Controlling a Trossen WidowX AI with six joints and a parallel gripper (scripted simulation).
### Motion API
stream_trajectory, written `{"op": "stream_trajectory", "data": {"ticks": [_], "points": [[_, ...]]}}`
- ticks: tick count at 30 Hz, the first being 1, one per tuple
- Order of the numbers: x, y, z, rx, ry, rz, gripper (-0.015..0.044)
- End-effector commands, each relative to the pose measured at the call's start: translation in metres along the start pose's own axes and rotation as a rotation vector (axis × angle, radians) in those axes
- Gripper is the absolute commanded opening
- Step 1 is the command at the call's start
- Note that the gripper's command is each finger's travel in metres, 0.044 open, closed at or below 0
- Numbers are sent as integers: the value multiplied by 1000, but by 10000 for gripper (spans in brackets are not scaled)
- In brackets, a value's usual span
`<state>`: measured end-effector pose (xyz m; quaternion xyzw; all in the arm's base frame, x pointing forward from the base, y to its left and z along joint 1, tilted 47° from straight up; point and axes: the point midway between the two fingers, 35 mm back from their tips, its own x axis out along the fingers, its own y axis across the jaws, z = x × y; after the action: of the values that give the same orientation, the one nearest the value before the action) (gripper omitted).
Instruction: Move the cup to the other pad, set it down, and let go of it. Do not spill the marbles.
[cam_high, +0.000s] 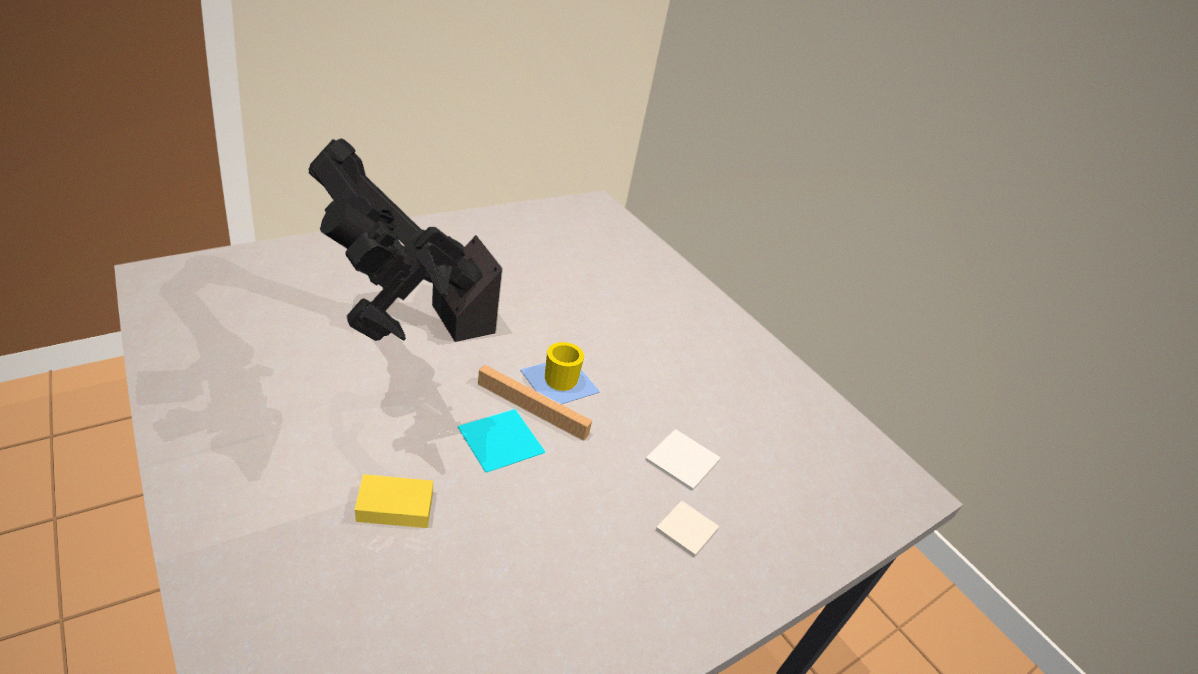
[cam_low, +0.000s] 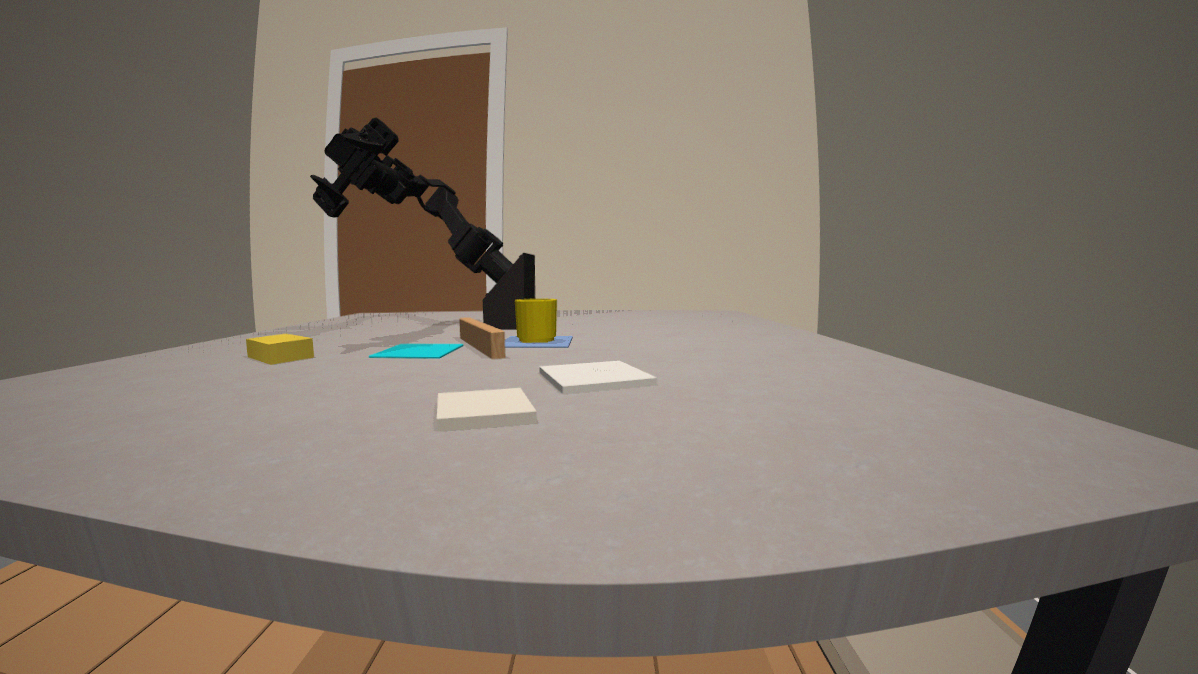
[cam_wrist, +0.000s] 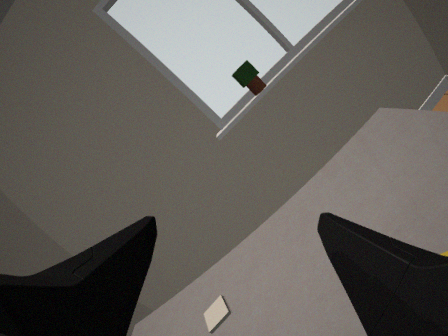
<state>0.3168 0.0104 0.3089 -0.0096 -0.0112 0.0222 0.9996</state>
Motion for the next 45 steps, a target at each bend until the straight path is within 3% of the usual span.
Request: {"op": "stream_trajectory", "data": {"ticks": [1,9,15,20,24,29,45], "points": [[2,1,-3,11,13,1,374],[34,54,-138,404,570,-77,167],[15,86,-232,542,932,-349,167],[-21,100,-293,522,1107,-658,167],[-62,97,-328,404,1133,-939,167],[-101,86,-347,213,1006,-1217,167],[-105,82,-358,186,978,-1244,167]]}}
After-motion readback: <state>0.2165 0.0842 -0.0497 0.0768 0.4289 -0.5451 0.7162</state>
